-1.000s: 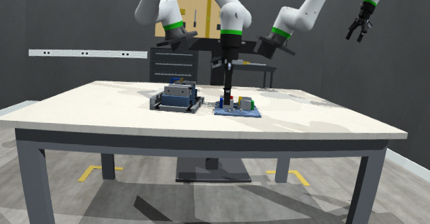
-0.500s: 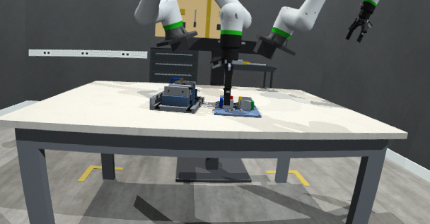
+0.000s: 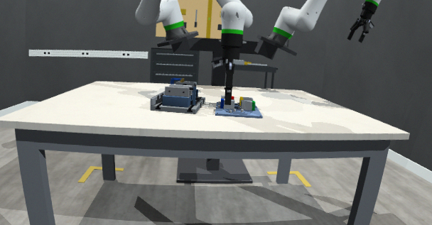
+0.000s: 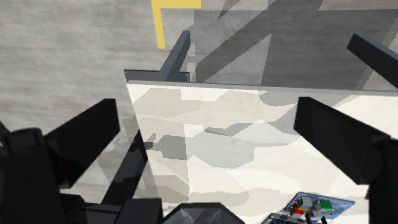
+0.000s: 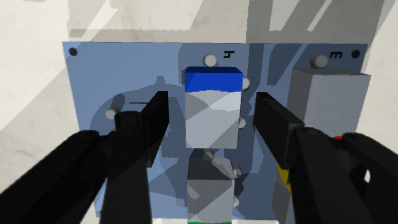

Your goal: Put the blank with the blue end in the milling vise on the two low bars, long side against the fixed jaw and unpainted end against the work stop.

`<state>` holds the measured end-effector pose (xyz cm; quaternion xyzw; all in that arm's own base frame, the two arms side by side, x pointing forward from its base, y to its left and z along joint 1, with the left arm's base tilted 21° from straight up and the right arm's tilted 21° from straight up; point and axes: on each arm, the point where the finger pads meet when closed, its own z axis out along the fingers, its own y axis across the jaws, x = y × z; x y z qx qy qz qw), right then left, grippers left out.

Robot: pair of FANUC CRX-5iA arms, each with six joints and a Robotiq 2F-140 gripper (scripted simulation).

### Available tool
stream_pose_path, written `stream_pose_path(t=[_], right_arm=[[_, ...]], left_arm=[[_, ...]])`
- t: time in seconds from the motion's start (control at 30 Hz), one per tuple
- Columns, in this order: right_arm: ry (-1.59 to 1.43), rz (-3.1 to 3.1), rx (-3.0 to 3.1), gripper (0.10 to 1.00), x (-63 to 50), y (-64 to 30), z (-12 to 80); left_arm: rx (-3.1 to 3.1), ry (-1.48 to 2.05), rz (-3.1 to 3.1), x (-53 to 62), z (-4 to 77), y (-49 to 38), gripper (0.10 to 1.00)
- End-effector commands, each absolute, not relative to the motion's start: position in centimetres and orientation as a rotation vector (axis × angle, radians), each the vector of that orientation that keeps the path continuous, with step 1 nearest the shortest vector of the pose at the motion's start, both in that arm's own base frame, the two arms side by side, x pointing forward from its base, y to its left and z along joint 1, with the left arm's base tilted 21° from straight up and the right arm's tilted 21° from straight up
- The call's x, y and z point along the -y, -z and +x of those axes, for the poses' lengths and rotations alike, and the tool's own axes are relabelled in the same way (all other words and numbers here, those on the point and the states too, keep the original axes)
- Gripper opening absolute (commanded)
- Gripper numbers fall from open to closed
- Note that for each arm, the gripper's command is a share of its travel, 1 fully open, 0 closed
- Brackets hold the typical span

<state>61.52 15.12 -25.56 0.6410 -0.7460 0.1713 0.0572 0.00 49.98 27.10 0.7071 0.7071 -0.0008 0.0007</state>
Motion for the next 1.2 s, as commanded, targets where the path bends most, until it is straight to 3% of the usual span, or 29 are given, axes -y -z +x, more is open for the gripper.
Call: stream_pose_path(t=[0.0, 1.17], right_arm=[[-0.52, 1.945, 2.263, 0.525, -15.22, 25.42, 61.58], [-0.52, 1.945, 2.263, 0.525, -15.3, 25.18, 61.54]], left_arm=[[-2.221, 0.0, 2.221, -50.0, 0.0, -27.2, 1.0], [-2.221, 0.0, 2.221, -50.0, 0.0, -27.2, 1.0]])
